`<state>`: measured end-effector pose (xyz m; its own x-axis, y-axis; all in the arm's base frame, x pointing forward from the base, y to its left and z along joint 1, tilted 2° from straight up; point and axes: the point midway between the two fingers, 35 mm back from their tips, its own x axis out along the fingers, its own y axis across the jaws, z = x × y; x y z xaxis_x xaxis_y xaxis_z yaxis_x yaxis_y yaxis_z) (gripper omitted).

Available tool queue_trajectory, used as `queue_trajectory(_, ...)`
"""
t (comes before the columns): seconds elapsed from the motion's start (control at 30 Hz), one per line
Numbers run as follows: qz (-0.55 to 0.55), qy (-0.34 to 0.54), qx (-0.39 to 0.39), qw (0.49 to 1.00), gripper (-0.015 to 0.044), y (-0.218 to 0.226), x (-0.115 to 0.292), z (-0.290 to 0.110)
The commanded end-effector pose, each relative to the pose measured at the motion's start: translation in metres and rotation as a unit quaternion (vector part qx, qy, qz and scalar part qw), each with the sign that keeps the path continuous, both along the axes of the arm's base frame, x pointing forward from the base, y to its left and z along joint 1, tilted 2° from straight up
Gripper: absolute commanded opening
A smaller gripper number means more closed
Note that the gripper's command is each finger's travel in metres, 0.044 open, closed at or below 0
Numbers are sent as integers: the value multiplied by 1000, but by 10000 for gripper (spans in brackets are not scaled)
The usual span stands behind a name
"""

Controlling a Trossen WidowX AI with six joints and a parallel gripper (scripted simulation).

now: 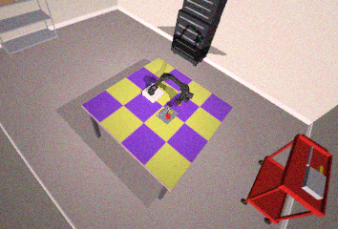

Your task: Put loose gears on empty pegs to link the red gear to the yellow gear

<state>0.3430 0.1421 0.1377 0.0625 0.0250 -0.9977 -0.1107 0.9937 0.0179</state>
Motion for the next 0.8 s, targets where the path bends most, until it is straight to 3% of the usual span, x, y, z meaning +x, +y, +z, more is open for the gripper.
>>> queue_trajectory(0.0, 1, 0, 2, 1000, 0, -6, 0, -3)
queue_trajectory(0.77, -1, 0, -1, 1000, 0, -50, -4, -27)
